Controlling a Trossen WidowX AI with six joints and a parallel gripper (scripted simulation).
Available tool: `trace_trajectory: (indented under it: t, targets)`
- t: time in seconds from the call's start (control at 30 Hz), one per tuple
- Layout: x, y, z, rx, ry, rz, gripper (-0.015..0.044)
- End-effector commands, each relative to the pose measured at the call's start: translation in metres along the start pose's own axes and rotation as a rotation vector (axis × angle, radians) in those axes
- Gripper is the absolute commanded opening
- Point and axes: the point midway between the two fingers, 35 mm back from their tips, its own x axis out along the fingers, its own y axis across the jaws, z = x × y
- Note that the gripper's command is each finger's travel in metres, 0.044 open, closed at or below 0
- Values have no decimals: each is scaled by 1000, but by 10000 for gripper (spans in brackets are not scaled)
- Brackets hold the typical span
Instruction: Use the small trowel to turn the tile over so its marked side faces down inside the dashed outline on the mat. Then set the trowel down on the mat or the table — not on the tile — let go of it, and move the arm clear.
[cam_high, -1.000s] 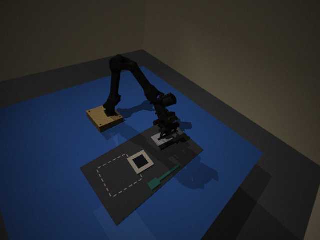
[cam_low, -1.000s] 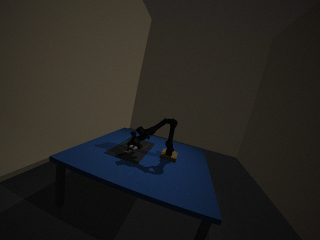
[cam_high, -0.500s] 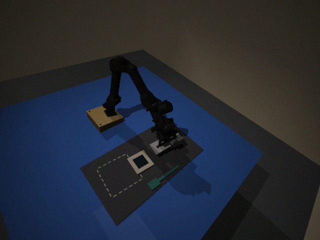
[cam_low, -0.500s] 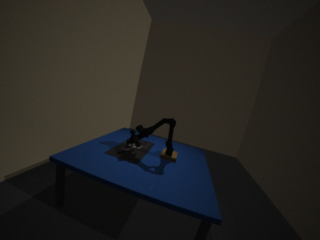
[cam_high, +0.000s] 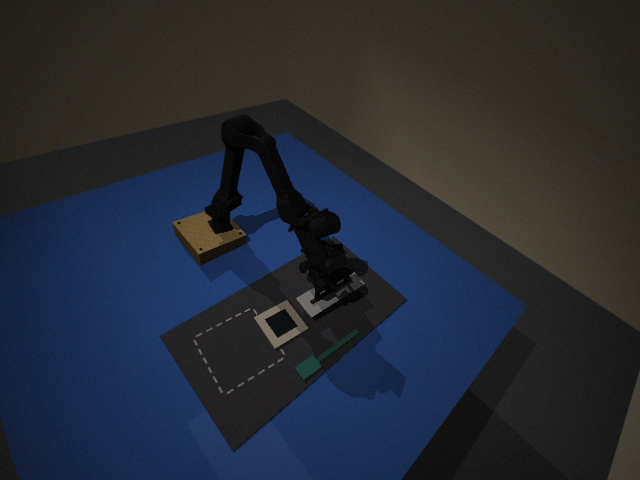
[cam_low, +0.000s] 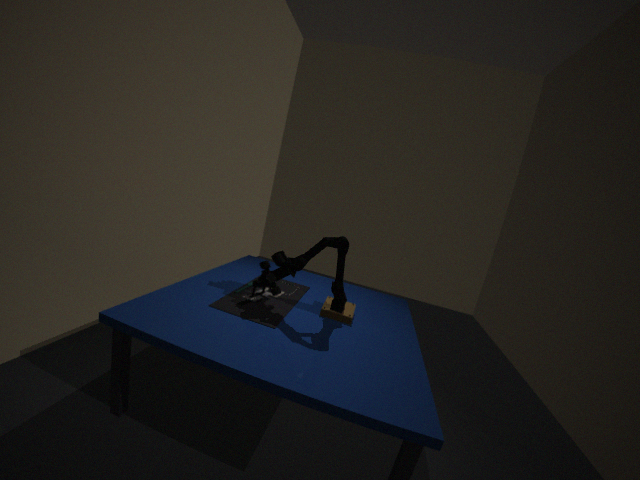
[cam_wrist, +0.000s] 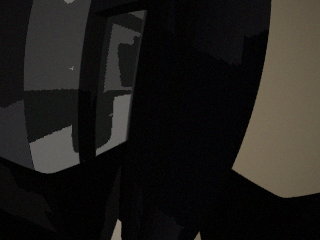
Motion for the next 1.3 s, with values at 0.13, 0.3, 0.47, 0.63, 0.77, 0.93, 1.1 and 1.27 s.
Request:
trace_trajectory:
  t: [0.13,0.3,0.47,0.63,0.77,0.93,1.1,1.27]
  targets:
    - [9,8,-1,0,-7,-6,0]
    - [14,14,-2,0,-7,-6,0]
    - [18,20,-2,0,-7,-6,0]
    - [19,21,-5,0,-6,-6,0]
    - [19,20,-12,-1,-6,-5,0]
    - [19,19,-20,-1,-5,-5,0]
    - [18,19,-28,-2,-4,-4,0]
    - [18,18,-36,-2,-4,-5,0]
